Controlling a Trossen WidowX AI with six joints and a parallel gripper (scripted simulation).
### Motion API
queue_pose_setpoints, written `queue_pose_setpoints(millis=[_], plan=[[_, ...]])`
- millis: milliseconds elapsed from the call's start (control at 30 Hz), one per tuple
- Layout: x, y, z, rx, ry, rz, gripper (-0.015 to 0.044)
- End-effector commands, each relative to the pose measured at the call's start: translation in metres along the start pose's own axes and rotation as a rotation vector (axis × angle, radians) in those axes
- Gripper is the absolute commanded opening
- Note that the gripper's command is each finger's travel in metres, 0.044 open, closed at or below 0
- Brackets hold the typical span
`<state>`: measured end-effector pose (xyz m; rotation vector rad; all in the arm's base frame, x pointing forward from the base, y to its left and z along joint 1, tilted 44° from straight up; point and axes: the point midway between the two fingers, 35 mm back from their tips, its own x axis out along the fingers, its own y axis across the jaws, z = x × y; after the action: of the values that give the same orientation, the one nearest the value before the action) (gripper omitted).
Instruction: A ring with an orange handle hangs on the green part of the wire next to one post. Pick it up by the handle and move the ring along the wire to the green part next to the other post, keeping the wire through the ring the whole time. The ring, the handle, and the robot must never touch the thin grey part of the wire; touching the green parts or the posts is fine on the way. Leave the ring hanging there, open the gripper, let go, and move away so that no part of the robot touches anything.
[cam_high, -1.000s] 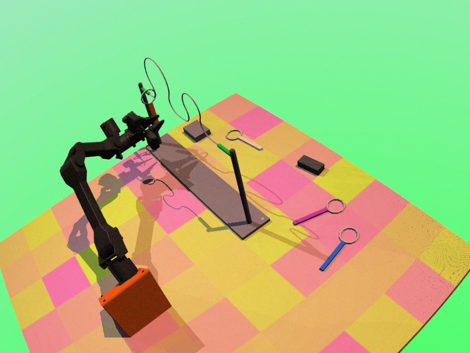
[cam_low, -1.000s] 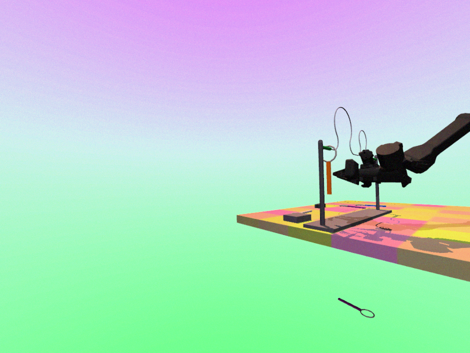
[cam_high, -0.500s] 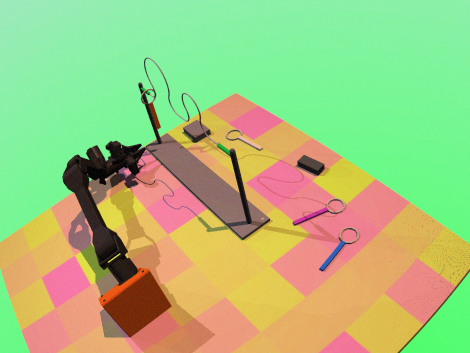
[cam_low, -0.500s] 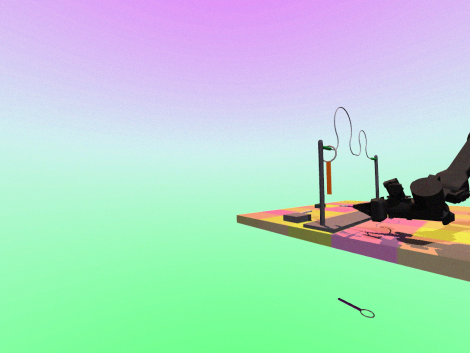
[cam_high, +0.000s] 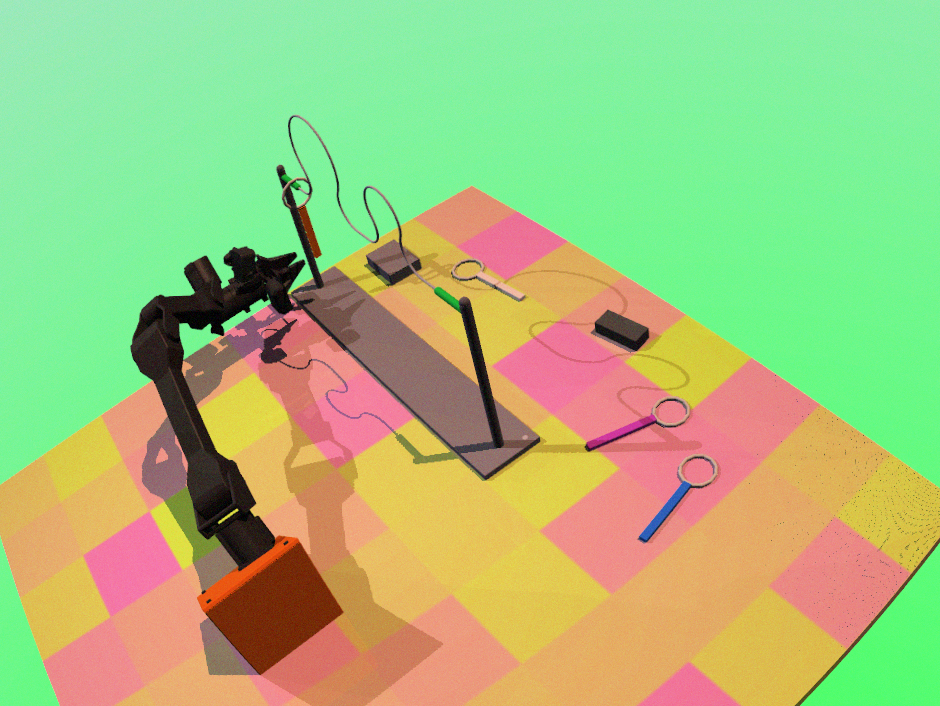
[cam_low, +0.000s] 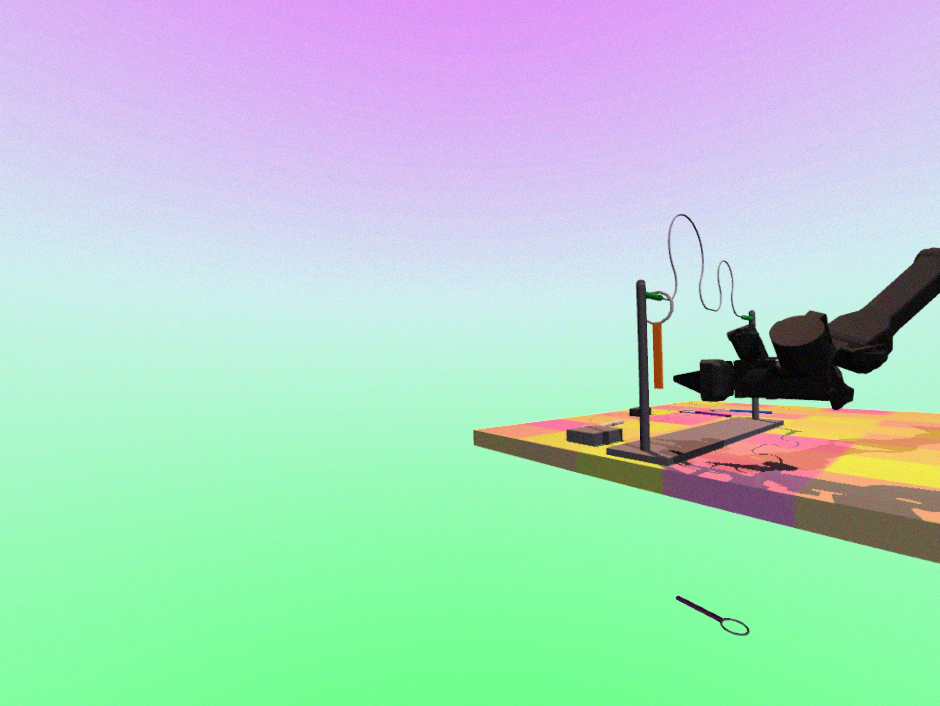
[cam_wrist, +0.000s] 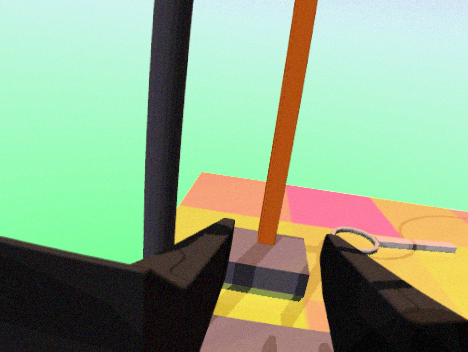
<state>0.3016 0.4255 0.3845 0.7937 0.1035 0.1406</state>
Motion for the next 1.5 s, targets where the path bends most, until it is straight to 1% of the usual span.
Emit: queue_pose_setpoints(millis=[0,1467], plan=[[0.005,0.002,0.001,-0.002,0.001,0.003,0.0160],[0.072,0.002,0.002,-0.004,-0.003,0.006,0.0160]])
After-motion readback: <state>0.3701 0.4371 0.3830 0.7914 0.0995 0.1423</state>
